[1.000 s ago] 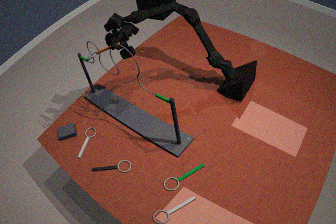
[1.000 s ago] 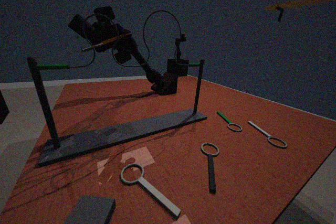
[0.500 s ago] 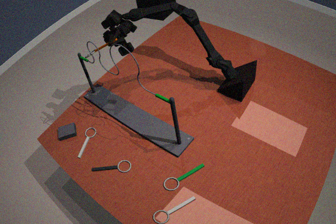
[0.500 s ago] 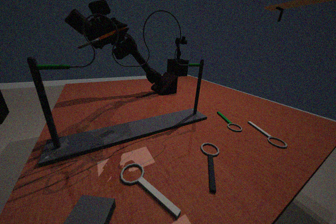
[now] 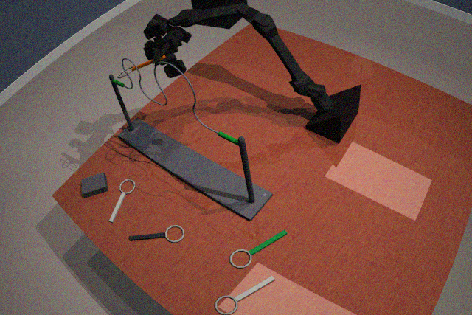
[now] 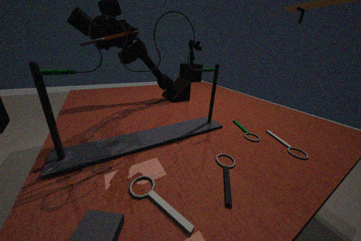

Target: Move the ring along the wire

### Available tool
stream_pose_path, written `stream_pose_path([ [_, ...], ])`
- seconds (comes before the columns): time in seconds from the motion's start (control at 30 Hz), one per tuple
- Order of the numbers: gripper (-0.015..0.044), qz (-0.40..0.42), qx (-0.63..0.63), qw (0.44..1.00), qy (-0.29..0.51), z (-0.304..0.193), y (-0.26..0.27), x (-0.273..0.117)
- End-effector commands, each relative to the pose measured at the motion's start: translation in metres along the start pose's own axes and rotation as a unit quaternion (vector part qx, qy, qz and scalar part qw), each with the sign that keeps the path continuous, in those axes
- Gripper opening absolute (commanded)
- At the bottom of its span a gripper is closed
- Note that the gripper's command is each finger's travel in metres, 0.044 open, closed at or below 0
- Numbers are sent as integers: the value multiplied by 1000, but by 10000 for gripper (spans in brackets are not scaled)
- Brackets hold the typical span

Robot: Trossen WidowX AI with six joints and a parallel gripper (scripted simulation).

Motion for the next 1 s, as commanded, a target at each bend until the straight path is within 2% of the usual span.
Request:
stream_pose_path([
  [0.0, -150, -12, -27, 1000, 0, 0, 1, -1],
  [0.97, -150, -144, -245, 959, 10, 1, -17, -2],
])
Point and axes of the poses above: the point midway between the two fingers, 35 mm back from their tips, its own x axis out along the fingers, its own y axis across the jaws, z = x × y, the point moved 6 cm from there along -x, back along the fingers, and after that the axes turned 9 degrees about -x, right-handed, at the moved point
